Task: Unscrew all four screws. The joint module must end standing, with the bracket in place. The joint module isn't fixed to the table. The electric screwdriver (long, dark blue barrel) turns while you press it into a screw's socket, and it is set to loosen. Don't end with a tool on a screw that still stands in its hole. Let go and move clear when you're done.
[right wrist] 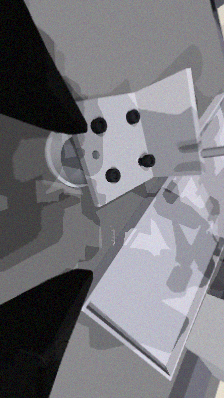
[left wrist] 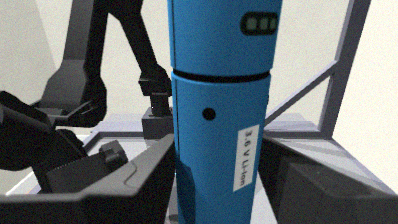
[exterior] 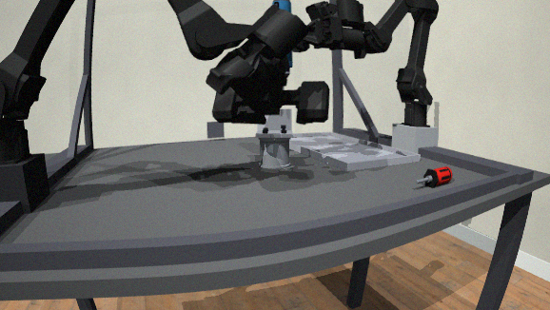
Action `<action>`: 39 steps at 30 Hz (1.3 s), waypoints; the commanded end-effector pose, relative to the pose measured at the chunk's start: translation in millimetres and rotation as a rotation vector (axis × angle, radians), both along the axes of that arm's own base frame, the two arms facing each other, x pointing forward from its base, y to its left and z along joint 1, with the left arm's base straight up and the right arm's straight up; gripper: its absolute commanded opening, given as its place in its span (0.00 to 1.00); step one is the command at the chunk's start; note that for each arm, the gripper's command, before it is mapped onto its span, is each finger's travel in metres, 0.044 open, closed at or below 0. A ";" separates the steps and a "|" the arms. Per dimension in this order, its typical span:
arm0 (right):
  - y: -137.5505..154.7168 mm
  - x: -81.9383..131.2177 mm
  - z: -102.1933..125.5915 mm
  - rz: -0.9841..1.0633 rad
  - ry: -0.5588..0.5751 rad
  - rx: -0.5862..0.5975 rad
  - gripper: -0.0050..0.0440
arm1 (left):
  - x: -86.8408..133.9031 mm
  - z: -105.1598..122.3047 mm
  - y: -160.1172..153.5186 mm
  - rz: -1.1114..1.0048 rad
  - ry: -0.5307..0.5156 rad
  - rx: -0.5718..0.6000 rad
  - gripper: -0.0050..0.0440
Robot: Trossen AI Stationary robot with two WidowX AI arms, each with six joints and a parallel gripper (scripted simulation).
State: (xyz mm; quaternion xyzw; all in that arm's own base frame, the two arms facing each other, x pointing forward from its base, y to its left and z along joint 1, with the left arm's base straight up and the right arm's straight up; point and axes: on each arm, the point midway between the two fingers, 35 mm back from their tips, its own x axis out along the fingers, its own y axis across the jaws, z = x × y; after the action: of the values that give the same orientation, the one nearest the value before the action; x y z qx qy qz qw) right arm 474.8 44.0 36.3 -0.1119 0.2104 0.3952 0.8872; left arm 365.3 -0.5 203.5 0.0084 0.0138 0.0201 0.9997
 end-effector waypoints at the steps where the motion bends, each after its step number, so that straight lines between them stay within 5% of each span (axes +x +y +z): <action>1: -7.2 -4.5 -4.2 -0.036 -0.030 0.043 0.89 | 2.1 22.6 0.9 0.004 -0.064 -0.001 0.43; 24: 6.9 -57.6 -42.8 -0.079 -0.109 0.167 0.89 | 2.1 22.6 0.9 0.004 -0.064 -0.001 0.43; 39: 46.3 -10.7 -52.6 -0.078 -0.131 0.169 0.89 | 2.1 22.6 0.9 0.004 -0.064 -0.001 0.43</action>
State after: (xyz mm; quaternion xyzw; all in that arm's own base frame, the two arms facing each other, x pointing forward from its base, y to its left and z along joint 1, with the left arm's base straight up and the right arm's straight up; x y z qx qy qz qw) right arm 451.2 89.3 -24.1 -0.0504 0.1340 0.3736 0.9165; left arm 365.3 -0.5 203.5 0.0084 0.0138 0.0201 0.9997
